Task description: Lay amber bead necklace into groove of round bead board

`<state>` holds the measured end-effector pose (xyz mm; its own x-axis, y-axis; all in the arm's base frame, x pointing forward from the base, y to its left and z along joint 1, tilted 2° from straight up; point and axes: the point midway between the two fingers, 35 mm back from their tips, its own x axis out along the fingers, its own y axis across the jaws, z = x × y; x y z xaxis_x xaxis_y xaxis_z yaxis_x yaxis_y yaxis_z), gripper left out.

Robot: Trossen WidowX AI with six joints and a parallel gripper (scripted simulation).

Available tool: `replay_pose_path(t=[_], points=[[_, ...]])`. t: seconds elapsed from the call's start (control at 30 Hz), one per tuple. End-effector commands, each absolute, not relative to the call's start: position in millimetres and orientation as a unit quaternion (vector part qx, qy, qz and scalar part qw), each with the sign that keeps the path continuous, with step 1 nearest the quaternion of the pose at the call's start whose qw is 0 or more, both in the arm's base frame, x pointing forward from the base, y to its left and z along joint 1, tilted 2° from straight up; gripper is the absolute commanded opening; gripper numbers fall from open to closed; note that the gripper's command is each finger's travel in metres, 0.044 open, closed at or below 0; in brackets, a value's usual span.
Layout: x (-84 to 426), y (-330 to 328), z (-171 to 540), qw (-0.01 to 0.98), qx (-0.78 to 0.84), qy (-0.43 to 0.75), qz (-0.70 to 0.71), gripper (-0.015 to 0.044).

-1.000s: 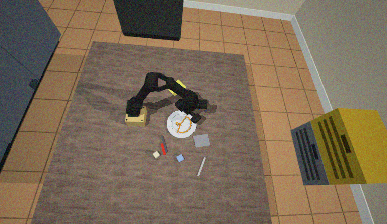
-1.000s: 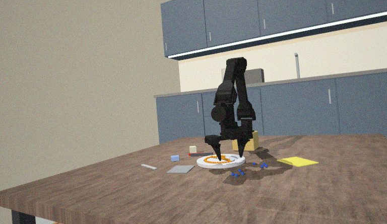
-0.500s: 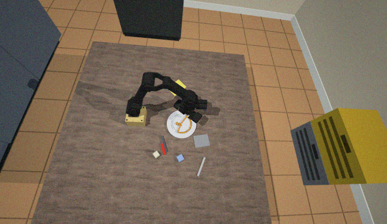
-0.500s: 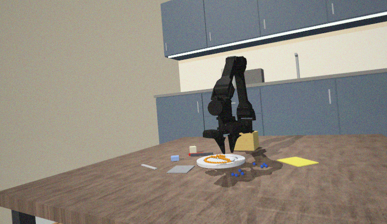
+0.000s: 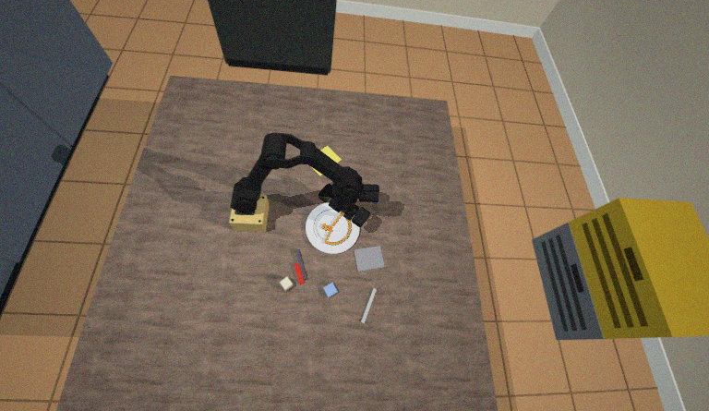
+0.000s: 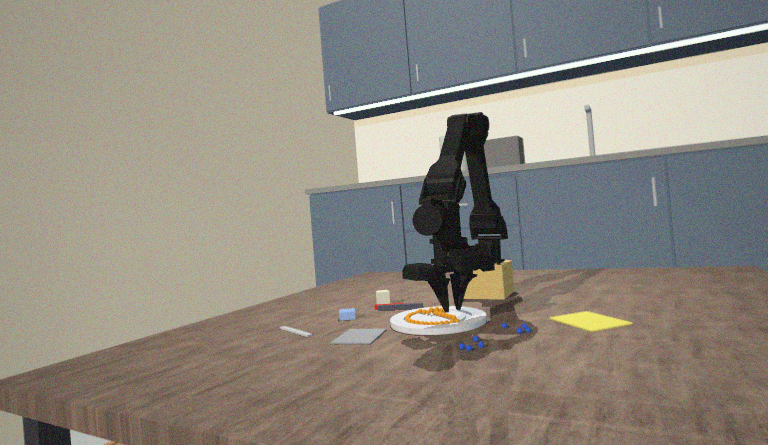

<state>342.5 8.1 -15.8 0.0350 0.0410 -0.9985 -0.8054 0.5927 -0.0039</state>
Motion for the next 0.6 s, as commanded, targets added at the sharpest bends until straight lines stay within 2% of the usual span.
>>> replay_pose_path(t=[0.0,0.37,0.5,0.57], points=[[339.2,8.4,-24.9,0.644,-0.31,0.617,0.329,0.012],[337.9,8.7,-33.9,0.642,-0.31,0.619,0.331,0.012],[339.2,8.5,-31.5,0.644,-0.31,0.617,0.329,0.0015],[339.2,8.5,-31.5,0.644,-0.31,0.617,0.329,0.0]])
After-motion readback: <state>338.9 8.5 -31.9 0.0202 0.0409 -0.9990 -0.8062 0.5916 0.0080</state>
